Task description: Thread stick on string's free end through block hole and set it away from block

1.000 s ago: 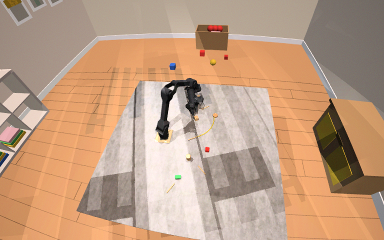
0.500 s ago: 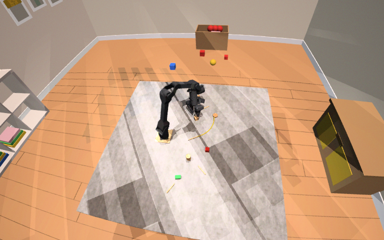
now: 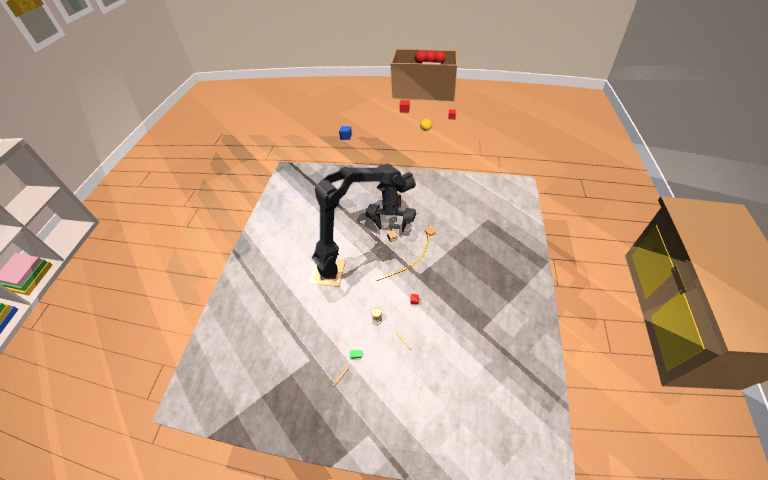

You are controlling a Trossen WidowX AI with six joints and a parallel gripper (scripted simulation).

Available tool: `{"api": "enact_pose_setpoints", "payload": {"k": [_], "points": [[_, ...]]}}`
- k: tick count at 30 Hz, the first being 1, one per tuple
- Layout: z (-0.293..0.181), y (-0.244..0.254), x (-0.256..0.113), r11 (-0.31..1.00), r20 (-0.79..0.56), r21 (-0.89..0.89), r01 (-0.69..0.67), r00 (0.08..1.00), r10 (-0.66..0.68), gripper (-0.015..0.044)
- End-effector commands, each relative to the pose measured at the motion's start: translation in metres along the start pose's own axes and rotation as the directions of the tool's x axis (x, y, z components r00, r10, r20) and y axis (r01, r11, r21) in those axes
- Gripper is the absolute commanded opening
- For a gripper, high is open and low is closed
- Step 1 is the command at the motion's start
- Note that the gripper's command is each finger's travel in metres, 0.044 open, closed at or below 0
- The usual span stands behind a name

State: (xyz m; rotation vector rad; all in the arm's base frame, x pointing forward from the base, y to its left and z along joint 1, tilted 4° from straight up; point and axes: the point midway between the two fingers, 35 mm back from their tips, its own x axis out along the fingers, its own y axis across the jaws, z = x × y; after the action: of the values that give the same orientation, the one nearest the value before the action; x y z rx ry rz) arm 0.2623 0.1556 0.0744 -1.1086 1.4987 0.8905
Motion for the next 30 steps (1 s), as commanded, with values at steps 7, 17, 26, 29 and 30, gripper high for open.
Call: {"api": "enact_pose_setpoints", "payload": {"k": [7, 17, 26, 29, 30], "points": [[-0.0083, -0.0052, -0.0054, 0.678, 0.21, -0.725, 0.119, 0.976, 0.054, 0.044], [-0.0083, -0.0052, -0.0054, 0.678, 0.21, -0.725, 0.119, 0.976, 0.054, 0.044], [-0.0085, -0.0059, -0.0053, 0.681, 0.205, -0.723, 0.115, 0.977, 0.052, 0.0414], [-0.0085, -0.0059, -0.0053, 0.681, 0.205, -0.723, 0.115, 0.977, 0.052, 0.0335], [-0.0085, -0.0059, -0.0053, 0.681, 0.205, -0.723, 0.115, 0.977, 0.052, 0.0309]]}}
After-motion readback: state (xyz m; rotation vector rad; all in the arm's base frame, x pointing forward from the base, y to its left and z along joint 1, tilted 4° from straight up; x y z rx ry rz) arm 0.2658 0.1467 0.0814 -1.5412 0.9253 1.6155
